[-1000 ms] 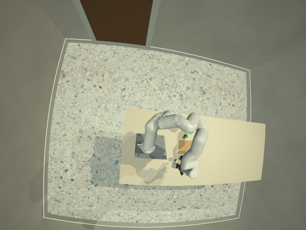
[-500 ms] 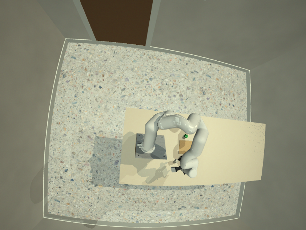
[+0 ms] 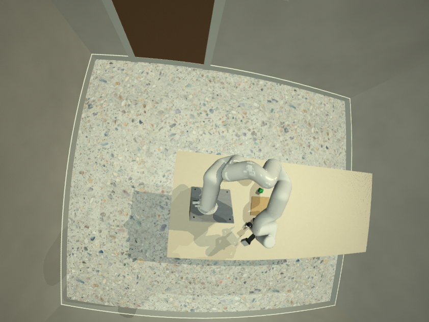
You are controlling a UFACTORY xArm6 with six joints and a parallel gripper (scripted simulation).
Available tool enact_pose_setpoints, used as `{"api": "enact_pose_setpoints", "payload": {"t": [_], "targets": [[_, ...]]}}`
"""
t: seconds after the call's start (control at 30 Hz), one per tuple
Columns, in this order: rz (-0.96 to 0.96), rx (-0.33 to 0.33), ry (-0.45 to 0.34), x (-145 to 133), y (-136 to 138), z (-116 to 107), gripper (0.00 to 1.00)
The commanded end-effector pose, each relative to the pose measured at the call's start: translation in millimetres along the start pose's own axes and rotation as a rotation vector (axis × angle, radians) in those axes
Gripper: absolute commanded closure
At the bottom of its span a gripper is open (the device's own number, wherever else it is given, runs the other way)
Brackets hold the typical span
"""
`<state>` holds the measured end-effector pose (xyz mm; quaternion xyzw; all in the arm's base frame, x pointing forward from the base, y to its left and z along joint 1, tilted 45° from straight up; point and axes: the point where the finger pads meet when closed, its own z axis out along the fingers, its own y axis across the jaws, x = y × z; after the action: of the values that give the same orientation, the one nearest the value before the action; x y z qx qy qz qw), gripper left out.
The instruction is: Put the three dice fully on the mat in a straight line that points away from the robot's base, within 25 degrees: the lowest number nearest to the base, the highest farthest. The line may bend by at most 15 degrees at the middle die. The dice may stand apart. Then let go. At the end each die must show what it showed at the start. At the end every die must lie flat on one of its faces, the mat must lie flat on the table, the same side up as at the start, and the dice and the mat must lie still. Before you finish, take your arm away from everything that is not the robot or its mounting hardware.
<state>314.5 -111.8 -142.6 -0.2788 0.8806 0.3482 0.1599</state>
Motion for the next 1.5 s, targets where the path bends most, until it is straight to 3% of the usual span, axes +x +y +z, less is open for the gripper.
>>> {"api": "enact_pose_setpoints", "payload": {"t": [0.0, 0.43, 0.47, 1.47], "targets": [[-0.161, 0.013, -0.010, -0.3, -1.2, 3.2, 0.00], [-0.359, 0.014, -0.008, 0.1, -1.1, 9.0, 0.00], [-0.359, 0.014, -0.008, 0.1, -1.1, 9.0, 0.53], [-0.359, 0.014, -0.008, 0.1, -1.1, 9.0, 0.53]]}}
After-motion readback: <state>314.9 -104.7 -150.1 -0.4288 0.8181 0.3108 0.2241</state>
